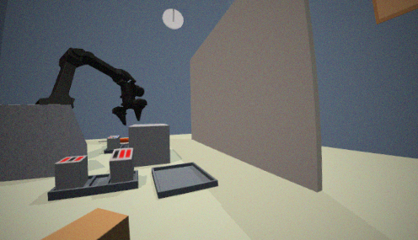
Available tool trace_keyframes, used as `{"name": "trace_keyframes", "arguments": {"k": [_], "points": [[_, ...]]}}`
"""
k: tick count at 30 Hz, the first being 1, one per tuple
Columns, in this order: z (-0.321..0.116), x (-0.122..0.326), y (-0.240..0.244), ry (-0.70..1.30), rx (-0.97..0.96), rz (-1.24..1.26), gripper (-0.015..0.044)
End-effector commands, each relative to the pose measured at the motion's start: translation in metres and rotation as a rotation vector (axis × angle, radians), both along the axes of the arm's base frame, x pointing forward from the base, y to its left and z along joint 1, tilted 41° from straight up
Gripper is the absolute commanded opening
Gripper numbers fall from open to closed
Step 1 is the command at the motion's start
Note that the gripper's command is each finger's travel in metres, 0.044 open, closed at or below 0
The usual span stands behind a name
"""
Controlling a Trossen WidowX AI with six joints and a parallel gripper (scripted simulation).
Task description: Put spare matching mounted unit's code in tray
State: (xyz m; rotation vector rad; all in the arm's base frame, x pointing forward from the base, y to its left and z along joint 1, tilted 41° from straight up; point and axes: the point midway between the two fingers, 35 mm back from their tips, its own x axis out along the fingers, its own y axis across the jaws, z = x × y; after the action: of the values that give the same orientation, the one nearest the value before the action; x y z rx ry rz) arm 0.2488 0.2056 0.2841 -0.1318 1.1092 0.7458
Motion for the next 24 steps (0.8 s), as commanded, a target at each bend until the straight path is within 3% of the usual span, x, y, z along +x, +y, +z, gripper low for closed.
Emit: {"name": "trace_keyframes", "arguments": {"k": [1, 12, 21, 24], "points": [[-0.017, 0.036, -0.035, 0.058, -0.029, -0.076, 0.044], [-0.093, 0.114, -0.195, 0.312, 0.01, -0.348, 0.044], [-0.152, 0.104, -0.341, 0.47, 0.237, -0.574, 0.044], [-0.161, 0.096, -0.363, 0.483, 0.286, -0.612, 0.044]]}}
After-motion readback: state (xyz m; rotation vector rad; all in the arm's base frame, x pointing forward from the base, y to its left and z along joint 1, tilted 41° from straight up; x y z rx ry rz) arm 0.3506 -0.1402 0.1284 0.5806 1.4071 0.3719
